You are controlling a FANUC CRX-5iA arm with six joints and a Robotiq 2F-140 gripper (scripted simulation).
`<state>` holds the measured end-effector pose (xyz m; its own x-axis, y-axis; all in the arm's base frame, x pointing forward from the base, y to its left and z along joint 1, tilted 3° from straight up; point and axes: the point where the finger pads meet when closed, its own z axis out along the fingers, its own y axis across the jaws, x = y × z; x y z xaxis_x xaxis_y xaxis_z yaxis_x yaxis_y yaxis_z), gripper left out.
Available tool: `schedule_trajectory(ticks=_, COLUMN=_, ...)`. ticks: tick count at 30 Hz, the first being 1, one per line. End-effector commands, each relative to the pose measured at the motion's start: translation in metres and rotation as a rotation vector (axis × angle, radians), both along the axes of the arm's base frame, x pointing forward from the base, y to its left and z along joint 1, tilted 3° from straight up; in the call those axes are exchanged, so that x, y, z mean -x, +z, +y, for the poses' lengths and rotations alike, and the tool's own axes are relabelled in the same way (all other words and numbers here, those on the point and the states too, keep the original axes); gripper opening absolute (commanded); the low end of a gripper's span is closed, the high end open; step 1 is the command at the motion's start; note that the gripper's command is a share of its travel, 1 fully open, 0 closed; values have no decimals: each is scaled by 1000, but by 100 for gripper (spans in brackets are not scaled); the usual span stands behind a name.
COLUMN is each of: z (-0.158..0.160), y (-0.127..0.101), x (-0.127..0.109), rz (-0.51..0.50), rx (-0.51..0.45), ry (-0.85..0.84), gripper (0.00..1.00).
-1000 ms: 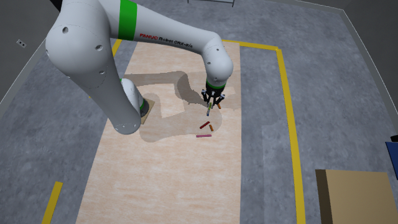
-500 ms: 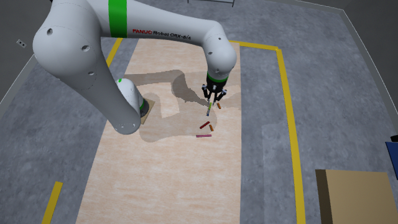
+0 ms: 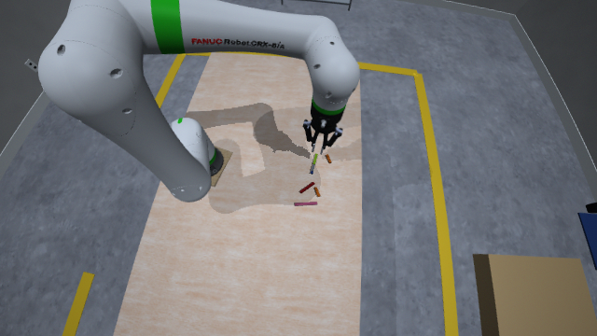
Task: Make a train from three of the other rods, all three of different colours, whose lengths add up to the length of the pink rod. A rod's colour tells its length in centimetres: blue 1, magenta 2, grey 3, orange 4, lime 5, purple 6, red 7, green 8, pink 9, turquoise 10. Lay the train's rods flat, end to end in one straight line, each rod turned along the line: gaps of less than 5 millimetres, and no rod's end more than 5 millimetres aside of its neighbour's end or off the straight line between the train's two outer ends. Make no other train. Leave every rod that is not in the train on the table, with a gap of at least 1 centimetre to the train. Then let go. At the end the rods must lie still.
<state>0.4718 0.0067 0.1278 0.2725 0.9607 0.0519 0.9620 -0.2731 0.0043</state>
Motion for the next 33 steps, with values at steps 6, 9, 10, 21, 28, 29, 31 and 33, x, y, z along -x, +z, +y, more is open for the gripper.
schedule_trajectory(ticks=6, z=0, y=0, x=0, rz=0, rx=0, ry=0, gripper=100)
schedule_trajectory(ticks=9, z=0, y=0, x=0, rz=0, rx=0, ry=0, gripper=100)
schedule_trajectory(ticks=10, z=0, y=0, x=0, rz=0, rx=0, ry=0, gripper=100)
schedule_trajectory(ticks=21, z=0, y=0, x=0, rz=0, rx=0, ry=0, gripper=100)
schedule_trajectory(ticks=28, z=0, y=7, x=0, rz=0, rx=0, ry=0, gripper=100)
schedule_trajectory(ticks=29, z=0, y=10, x=0, rz=0, rx=0, ry=0, gripper=100)
schedule_trajectory(ticks=31, z=-1, y=16, x=0, rz=0, rx=0, ry=0, gripper=100)
schedule_trajectory(ticks=33, z=-1, y=24, x=0, rz=0, rx=0, ry=0, gripper=100)
